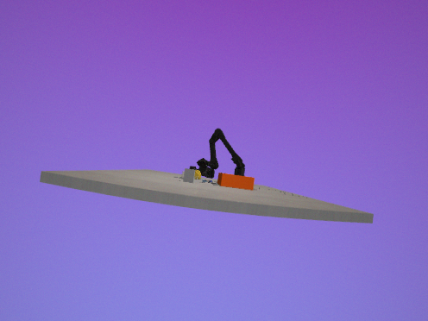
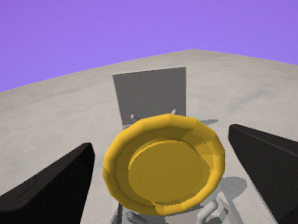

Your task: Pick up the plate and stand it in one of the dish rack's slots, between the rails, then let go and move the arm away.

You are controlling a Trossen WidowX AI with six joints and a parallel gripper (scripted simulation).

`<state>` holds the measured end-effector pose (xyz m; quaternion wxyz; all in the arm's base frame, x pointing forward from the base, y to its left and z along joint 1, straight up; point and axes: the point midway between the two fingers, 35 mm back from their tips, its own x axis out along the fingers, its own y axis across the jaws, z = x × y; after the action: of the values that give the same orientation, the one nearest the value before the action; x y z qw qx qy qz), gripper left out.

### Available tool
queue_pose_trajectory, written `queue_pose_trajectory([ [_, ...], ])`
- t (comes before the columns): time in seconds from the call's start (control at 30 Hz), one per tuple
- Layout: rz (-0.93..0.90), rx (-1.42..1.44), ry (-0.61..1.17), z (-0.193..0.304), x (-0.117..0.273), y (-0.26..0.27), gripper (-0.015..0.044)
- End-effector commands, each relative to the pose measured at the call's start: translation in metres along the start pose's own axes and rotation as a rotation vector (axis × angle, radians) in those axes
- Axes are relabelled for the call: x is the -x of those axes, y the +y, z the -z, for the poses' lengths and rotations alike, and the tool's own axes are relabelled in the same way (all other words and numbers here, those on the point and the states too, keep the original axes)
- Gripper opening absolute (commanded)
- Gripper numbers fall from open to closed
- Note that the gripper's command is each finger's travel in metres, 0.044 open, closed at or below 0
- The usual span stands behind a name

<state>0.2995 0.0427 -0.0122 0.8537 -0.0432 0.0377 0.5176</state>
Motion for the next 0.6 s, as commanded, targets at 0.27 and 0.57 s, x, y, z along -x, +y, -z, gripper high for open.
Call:
queue_pose_trajectory([
  [0.27, -0.003, -0.007, -0.015, -0.098, 0.009, -0.012, 0.0400],
  [0.57, 0.035, -0.069, 0.032, -0.109, 0.009, -0.022, 0.0400],
])
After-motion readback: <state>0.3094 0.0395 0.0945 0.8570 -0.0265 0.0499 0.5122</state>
